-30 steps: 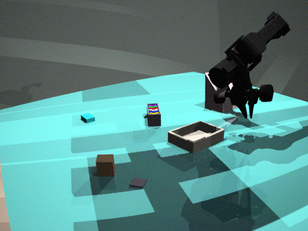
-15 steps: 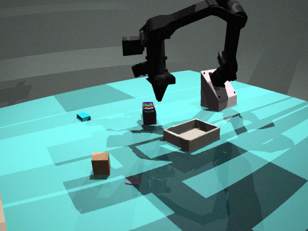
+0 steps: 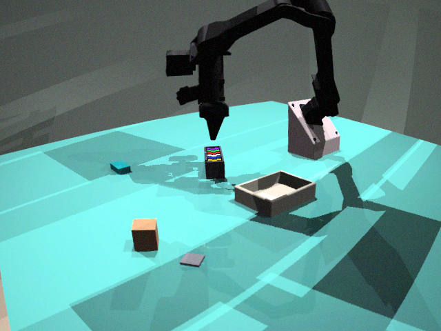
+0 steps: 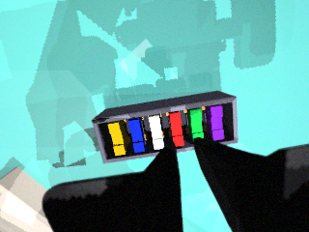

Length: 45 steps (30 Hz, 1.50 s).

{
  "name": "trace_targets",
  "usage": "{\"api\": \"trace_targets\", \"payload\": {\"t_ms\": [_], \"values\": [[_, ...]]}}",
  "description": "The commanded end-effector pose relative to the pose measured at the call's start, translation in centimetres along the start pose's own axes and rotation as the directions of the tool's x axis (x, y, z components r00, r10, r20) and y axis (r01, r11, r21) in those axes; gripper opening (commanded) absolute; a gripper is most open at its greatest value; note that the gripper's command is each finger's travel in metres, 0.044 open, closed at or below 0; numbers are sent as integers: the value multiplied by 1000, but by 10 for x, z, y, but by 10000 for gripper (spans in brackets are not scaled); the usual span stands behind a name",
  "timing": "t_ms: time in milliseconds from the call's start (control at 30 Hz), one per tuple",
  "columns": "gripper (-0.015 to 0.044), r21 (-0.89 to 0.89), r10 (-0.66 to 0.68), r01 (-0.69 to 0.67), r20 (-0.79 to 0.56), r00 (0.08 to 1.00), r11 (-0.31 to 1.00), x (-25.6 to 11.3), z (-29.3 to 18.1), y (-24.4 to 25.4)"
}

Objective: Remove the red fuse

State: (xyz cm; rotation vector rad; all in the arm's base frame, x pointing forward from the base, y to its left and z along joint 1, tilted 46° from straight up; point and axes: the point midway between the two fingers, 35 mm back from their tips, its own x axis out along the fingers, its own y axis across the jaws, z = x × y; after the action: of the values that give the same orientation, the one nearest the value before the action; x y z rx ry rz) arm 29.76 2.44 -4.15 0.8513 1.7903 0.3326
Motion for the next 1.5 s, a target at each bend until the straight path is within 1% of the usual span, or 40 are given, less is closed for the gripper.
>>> {"api": "trace_targets", "payload": {"t_ms": [0,800,1467], "values": [[61,8,3,-3,-3,1000,1000,4,0,0],[61,8,5,-5,-4,1000,1000,28,-1,1],[61,8,5,-5,-4,1000,1000,38,-1,1]]}}
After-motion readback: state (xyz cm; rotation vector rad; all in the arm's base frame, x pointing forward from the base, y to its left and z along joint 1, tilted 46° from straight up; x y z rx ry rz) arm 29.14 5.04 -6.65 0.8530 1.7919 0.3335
